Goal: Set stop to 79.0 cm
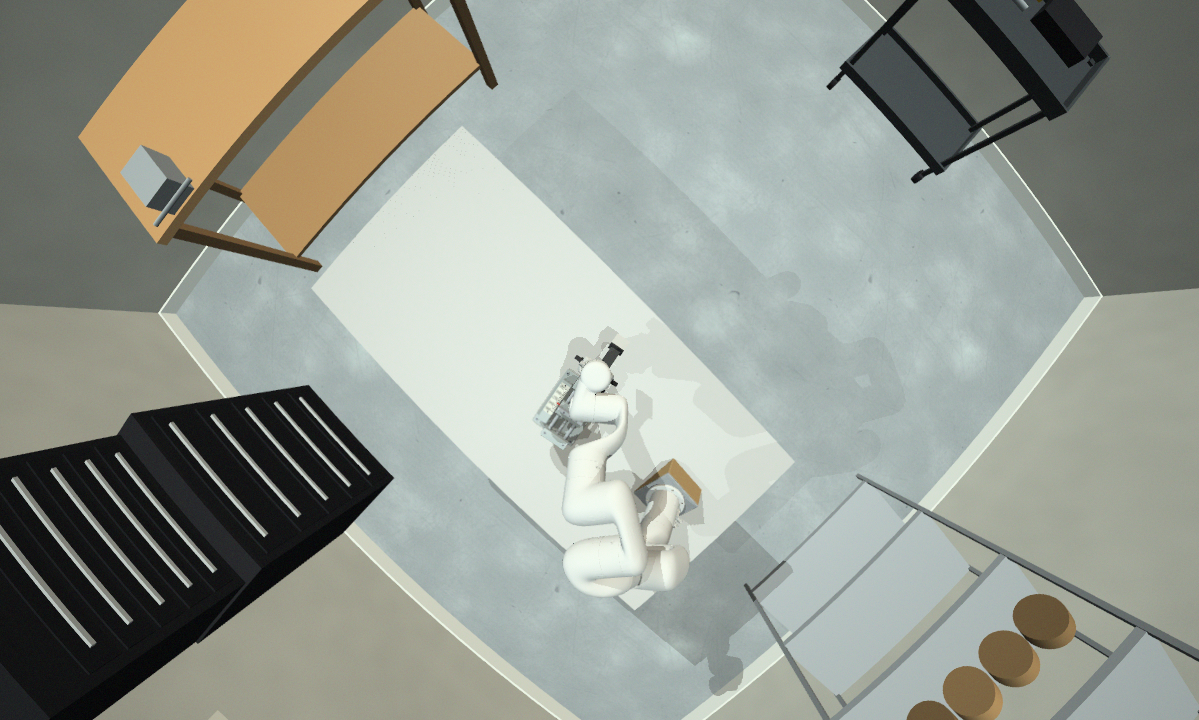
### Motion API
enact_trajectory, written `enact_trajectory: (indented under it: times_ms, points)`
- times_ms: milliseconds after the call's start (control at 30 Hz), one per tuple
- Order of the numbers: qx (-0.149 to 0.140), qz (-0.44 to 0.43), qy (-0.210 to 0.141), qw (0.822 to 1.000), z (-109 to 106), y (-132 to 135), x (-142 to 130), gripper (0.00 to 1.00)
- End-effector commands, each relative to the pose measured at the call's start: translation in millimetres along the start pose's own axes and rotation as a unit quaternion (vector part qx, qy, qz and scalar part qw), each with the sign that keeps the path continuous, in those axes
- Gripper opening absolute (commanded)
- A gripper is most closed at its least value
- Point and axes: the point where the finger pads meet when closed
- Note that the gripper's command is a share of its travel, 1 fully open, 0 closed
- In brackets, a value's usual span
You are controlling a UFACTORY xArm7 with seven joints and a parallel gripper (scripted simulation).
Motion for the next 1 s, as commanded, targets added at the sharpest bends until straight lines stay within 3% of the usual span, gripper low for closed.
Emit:
enact_trajectory:
  times_ms: [0, 467, 500, 967]
  points:
    - [0.002, 0.000, 0.002, 1.000, 3.8, -1.4, 2.2, 0.57]
    - [0.002, 0.000, 0.002, 1.000, 4.2, -1.4, 2.2, 0.57]
    - [0.002, 0.000, 0.002, 1.000, 4.2, -1.4, 2.2, 0.06]
    - [0.002, 0.000, 0.002, 1.000, 4.2, -1.4, 2.2, 0.06]
Point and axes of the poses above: the point where the finger pads meet when closed, its own z axis out along the fingers, its own y axis across the jaws, x = y × z, and after that the axes turned 7 degrees about -z, right-handed
